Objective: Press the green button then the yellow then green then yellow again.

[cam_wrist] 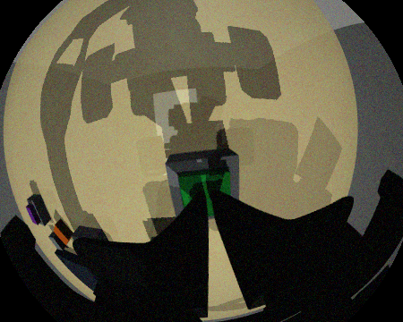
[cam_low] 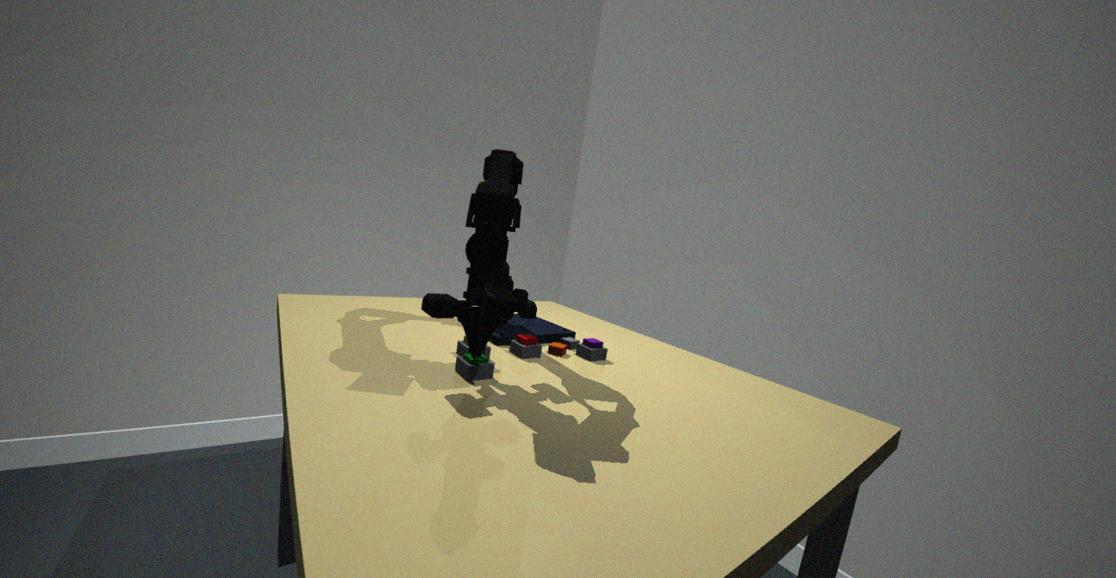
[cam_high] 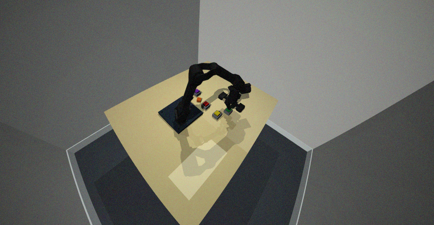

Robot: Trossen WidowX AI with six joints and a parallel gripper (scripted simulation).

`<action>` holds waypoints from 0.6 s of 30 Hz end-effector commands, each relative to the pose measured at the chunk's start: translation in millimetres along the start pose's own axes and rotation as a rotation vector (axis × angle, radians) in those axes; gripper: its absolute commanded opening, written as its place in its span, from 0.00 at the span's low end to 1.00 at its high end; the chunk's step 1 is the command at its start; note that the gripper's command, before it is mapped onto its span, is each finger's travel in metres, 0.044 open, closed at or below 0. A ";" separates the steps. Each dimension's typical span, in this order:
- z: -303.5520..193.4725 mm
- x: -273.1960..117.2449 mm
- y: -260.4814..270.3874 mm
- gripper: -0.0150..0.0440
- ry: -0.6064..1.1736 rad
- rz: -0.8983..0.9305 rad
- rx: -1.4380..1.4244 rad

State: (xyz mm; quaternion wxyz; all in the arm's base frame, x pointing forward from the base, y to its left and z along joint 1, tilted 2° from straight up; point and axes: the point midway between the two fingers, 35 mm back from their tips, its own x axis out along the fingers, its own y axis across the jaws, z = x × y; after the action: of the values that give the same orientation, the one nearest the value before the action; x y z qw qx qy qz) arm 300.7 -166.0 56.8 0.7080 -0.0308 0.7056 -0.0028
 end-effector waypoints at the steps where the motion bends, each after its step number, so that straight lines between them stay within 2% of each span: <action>1: -0.3 1.1 0.6 0.29 0.000 0.003 -0.003; 11: -0.3 1.1 0.6 0.29 0.000 0.003 -0.003; 15: 0.0 -29.4 0.3 0.29 0.000 0.003 -0.003; 18: -0.2 -32.0 0.4 0.29 0.000 0.003 -0.003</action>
State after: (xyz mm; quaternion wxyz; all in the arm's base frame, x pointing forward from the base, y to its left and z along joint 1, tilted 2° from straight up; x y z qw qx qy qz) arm 299.2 -164.1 79.1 0.7045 -0.0299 0.7091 0.0002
